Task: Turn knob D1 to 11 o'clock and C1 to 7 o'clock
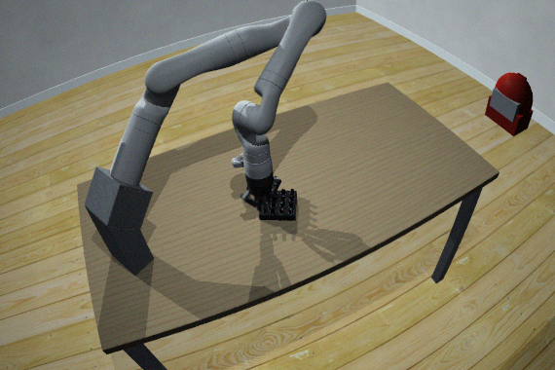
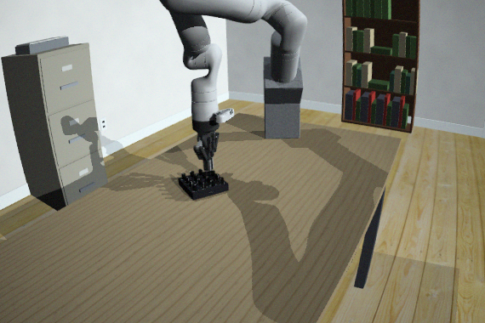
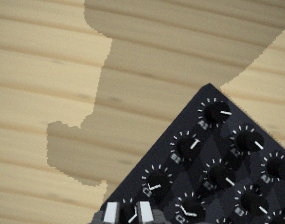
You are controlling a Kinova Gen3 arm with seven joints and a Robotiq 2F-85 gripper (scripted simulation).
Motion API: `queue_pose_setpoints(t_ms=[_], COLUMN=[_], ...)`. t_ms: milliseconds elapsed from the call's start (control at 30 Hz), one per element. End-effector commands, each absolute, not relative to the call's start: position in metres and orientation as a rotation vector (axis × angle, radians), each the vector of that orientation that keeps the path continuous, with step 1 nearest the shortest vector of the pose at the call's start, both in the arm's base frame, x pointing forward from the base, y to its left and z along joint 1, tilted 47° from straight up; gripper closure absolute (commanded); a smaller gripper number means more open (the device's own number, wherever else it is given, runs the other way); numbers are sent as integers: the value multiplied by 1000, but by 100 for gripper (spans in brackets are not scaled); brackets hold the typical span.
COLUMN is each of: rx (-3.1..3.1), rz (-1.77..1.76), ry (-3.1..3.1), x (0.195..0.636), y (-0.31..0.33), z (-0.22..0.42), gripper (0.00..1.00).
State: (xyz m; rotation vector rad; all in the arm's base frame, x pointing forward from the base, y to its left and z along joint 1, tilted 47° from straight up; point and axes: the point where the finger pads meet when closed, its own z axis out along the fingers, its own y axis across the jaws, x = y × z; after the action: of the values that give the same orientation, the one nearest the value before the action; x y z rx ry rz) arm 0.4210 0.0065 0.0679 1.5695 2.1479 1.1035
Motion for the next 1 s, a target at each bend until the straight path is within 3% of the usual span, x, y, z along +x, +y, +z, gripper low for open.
queue_pose_setpoints(t_ms=[0,967], rx=[1518,974], rz=[1090,938], ry=[2171,2344], x=[421,421], y=[7,7], z=[68,68], gripper=[92,92])
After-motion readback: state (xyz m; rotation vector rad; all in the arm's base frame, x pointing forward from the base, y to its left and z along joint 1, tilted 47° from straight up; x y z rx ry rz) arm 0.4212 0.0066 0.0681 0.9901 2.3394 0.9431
